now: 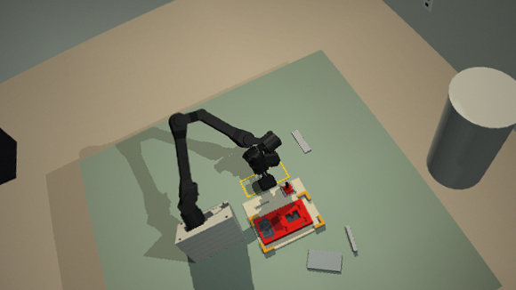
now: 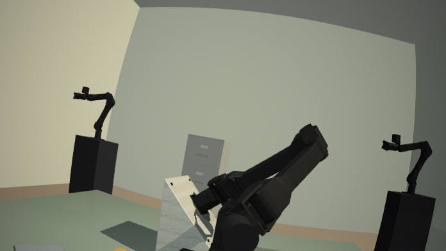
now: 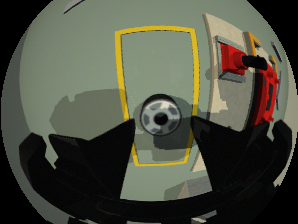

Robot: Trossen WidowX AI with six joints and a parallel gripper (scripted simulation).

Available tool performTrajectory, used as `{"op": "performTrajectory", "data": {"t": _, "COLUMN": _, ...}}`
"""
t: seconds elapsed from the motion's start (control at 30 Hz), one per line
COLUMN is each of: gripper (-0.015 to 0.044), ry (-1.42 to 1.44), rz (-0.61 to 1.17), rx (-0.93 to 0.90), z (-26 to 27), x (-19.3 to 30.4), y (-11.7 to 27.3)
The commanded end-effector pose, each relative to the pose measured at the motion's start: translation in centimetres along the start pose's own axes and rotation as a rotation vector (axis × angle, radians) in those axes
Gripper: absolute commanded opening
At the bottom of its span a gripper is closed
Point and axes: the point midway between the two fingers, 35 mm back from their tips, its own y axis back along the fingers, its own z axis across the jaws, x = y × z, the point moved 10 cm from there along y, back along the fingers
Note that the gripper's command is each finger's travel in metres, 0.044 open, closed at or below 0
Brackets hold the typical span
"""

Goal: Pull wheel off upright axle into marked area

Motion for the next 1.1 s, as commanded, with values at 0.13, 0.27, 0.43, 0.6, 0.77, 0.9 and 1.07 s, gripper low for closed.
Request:
{"op": "performTrajectory", "data": {"t": 0.13, "gripper": 0.03, "ry": 0.002, "rz": -0.022, "rx": -0.003, "z": 0.1, "x": 0.0, "y": 5.2}}
{"op": "performTrajectory", "data": {"t": 0.27, "gripper": 0.0326, "ry": -0.004, "rz": -0.021, "rx": 0.001, "z": -0.1, "x": 0.0, "y": 4.8}}
{"op": "performTrajectory", "data": {"t": 0.43, "gripper": 0.044, "ry": -0.003, "rz": -0.02, "rx": 0.009, "z": -1.9, "x": 3.1, "y": 7.3}}
{"op": "performTrajectory", "data": {"t": 0.6, "gripper": 0.044, "ry": -0.002, "rz": -0.019, "rx": 0.004, "z": -3.5, "x": 7.1, "y": 9.4}}
{"op": "performTrajectory", "data": {"t": 0.77, "gripper": 0.044, "ry": -0.002, "rz": -0.018, "rx": 0.0, "z": -3.8, "x": 8.3, "y": 9.9}}
{"op": "performTrajectory", "data": {"t": 0.9, "gripper": 0.044, "ry": -0.002, "rz": -0.018, "rx": 0.0, "z": -3.8, "x": 8.3, "y": 9.9}}
{"op": "performTrajectory", "data": {"t": 1.07, "gripper": 0.044, "ry": -0.002, "rz": -0.018, "rx": 0.0, "z": -3.8, "x": 8.3, "y": 9.9}}
